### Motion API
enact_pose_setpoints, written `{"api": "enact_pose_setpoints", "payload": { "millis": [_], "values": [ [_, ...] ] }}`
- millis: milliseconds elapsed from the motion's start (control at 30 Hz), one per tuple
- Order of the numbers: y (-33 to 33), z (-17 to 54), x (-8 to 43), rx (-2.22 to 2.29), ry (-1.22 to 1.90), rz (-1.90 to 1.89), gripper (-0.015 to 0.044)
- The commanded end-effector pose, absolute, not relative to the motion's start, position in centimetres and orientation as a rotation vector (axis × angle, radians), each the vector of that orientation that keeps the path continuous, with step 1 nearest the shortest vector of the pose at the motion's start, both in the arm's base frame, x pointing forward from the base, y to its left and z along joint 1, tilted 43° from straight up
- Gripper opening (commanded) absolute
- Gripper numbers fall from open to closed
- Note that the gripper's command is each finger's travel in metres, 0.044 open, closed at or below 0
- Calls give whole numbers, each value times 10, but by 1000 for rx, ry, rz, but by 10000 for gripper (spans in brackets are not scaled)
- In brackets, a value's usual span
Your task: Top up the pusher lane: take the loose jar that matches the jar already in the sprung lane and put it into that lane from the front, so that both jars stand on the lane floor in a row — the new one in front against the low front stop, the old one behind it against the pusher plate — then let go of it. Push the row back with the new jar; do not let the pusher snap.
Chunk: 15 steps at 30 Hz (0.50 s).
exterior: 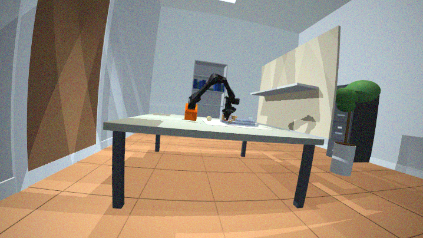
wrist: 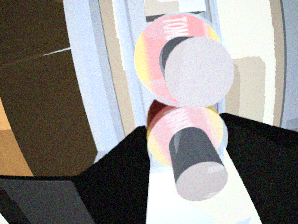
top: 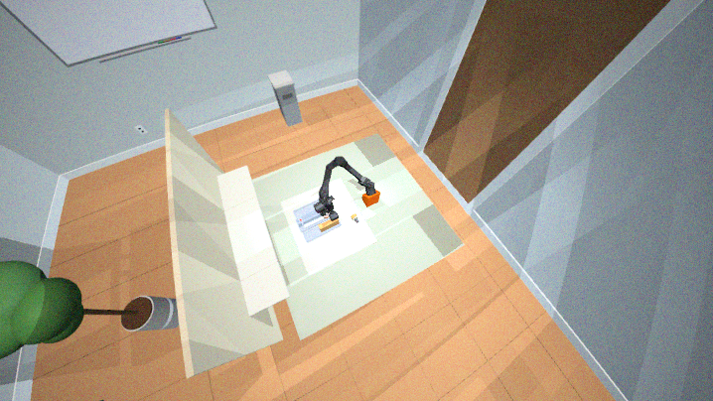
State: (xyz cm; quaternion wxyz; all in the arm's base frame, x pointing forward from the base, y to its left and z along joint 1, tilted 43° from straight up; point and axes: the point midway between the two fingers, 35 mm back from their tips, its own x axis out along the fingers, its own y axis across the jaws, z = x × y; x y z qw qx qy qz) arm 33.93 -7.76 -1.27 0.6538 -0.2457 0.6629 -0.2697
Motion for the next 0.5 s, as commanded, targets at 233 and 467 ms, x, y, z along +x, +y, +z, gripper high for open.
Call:
{"api": "enact_pose_setpoints", "payload": {
  "millis": [233, 467],
  "values": [
    [-79, -12, 339, -562, 1495, -617, 0],
    [-79, -12, 338, -562, 1495, -617, 0]
  ]
}}
